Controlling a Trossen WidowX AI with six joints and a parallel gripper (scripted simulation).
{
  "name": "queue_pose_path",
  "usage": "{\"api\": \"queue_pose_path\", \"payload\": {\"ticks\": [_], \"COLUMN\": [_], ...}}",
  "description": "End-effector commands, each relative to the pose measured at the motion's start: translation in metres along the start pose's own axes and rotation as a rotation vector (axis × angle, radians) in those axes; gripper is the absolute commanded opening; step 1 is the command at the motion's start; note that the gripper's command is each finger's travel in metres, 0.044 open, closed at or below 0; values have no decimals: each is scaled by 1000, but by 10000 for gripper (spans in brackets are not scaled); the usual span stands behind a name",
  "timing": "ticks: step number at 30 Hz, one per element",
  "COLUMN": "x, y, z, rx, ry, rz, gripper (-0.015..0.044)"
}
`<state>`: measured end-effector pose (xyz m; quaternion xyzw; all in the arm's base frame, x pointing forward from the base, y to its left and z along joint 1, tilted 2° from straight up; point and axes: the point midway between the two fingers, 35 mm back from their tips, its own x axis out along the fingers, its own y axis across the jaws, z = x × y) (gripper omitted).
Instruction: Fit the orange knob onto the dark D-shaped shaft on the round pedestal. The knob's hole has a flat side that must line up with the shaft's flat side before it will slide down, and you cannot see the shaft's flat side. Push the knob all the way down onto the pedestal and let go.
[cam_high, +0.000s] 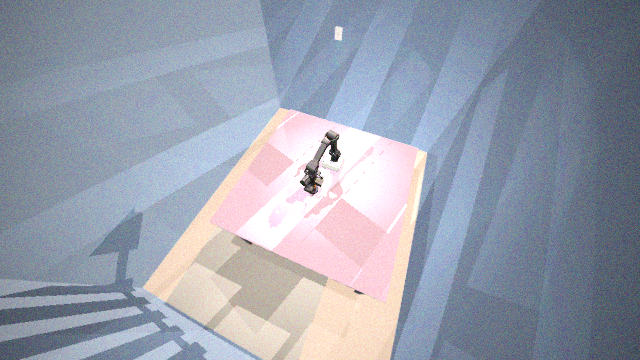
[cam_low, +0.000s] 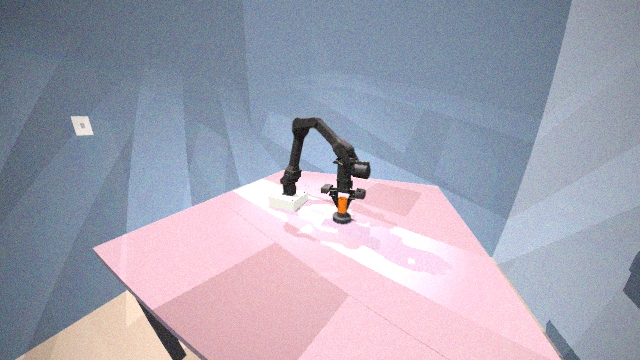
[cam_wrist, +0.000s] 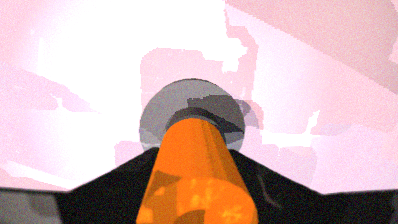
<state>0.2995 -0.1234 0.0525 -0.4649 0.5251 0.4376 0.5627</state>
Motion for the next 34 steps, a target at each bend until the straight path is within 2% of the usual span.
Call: {"api": "queue_pose_path", "payload": {"ticks": [1, 11, 18, 25, 34], "x": [0, 0, -3, -93, -96], "y": [0, 0, -1, -1, -3], "z": [0, 0, 0, 0, -1], "rx": [0, 0, 0, 0, 0], "ry": [0, 0, 0, 0, 0], "rz": [0, 0, 0, 0, 0], "gripper": [184, 440, 440, 440, 440]}}
